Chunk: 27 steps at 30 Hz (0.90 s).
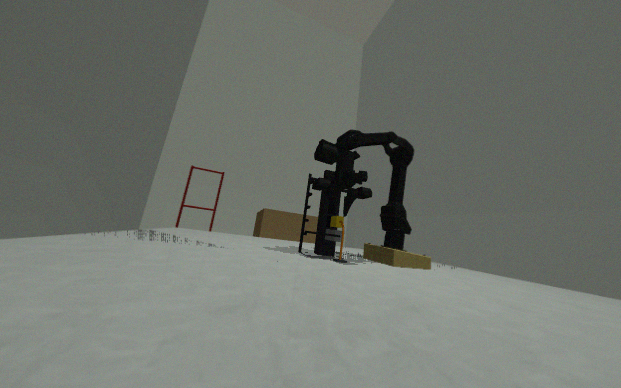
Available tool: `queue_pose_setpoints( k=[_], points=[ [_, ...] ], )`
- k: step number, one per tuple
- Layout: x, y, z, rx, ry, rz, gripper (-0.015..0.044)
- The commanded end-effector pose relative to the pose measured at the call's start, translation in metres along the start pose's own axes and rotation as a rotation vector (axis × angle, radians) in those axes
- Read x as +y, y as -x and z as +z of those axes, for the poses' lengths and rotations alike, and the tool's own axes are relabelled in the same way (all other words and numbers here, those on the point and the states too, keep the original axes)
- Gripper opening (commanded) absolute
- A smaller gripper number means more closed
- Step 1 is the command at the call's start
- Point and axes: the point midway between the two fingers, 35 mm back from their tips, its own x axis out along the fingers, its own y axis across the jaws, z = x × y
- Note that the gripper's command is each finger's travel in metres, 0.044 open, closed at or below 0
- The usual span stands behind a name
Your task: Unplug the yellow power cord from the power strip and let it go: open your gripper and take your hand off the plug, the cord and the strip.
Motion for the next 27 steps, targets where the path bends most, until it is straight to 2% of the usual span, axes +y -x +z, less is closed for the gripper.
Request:
queue_pose_setpoints(
  k=[1, 22, 25, 27],
  points=[
    [0.002, -0.001, -0.008, 0.008, 0.004, 0.007, 0.0160],
    [0.003, -0.013, -0.012, 0.008, 0.003, 0.008, 0.0160],
    [0.002, -0.011, -0.011, 0.002, -0.002, 0.004, 0.0081],
    [0.002, -0.011, -0.011, 0.002, -0.002, 0.004, 0.0068]
  ],
)
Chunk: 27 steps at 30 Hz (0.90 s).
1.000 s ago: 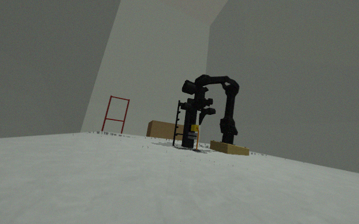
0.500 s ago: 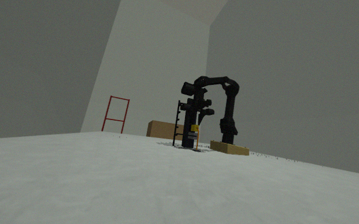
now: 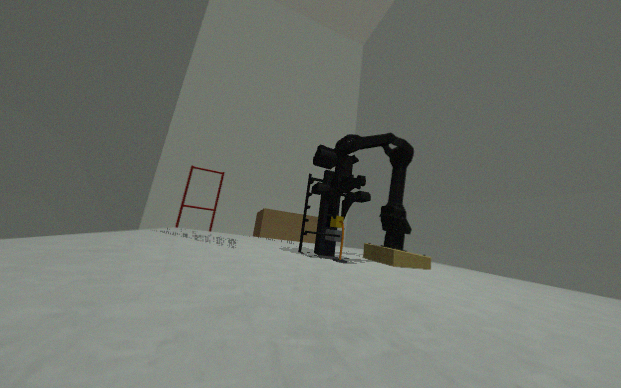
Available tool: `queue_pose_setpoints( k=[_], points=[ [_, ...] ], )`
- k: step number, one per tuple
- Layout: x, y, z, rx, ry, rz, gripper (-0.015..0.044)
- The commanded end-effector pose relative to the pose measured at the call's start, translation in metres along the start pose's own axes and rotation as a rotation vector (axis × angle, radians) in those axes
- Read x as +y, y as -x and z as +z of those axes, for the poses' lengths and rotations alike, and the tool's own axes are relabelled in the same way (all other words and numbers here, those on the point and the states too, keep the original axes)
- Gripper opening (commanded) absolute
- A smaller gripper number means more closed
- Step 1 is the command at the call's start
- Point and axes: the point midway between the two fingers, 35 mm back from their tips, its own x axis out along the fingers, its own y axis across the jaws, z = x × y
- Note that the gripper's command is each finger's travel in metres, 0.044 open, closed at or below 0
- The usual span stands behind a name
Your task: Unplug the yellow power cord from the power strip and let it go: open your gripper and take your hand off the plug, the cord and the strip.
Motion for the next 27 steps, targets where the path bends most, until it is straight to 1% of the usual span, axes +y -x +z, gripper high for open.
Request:
queue_pose_setpoints(
  k=[1, 7, 8, 27],
  points=[
    [-0.001, 0.000, 0.000, 0.000, -0.001, -0.003, 0.0061],
    [-0.001, 0.000, 0.000, 0.000, -0.001, -0.003, 0.0021],
    [-0.001, 0.000, 0.000, 0.000, -0.001, -0.003, 0.0000],
    [-0.003, 0.001, 0.028, 0.000, 0.001, -0.002, 0.0000]
  ],
)
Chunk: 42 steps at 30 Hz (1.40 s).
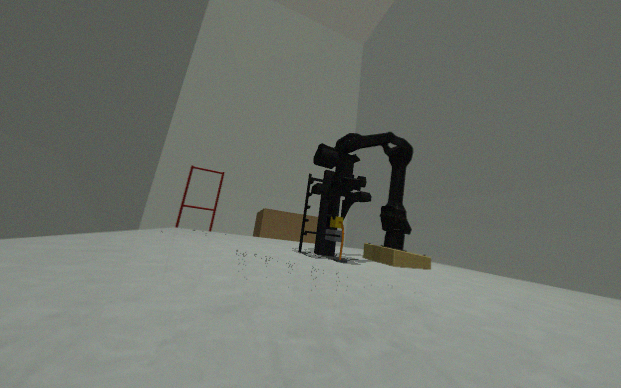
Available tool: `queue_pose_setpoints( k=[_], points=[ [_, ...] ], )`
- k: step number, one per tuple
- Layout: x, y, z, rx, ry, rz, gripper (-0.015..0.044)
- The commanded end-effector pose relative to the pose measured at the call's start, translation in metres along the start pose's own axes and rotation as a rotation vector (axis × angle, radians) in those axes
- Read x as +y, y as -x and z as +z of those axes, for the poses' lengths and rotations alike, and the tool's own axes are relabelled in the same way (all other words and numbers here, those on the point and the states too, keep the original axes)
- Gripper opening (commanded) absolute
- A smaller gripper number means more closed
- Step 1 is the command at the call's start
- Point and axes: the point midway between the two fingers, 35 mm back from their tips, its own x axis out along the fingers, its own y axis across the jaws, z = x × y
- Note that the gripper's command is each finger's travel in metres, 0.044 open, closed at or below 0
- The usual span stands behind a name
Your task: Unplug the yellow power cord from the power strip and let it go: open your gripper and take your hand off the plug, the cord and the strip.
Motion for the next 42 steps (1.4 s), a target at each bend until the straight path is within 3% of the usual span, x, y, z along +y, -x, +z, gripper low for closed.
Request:
queue_pose_setpoints(
  k=[1, 17, 30, 34, 38, 42],
  points=[
    [0.000, 0.004, 0.026, -0.063, 0.023, -0.003, 0.0000],
    [0.005, 0.007, 0.052, -0.063, 0.025, -0.002, 0.0000],
    [0.004, 0.003, 0.035, -0.059, 0.027, -0.001, 0.0341],
    [0.003, 0.009, 0.054, -0.061, 0.027, -0.001, 0.0440],
    [0.006, 0.019, 0.092, -0.064, 0.027, -0.001, 0.0440],
    [0.006, 0.019, 0.094, -0.064, 0.027, 0.000, 0.0440]
  ],
)
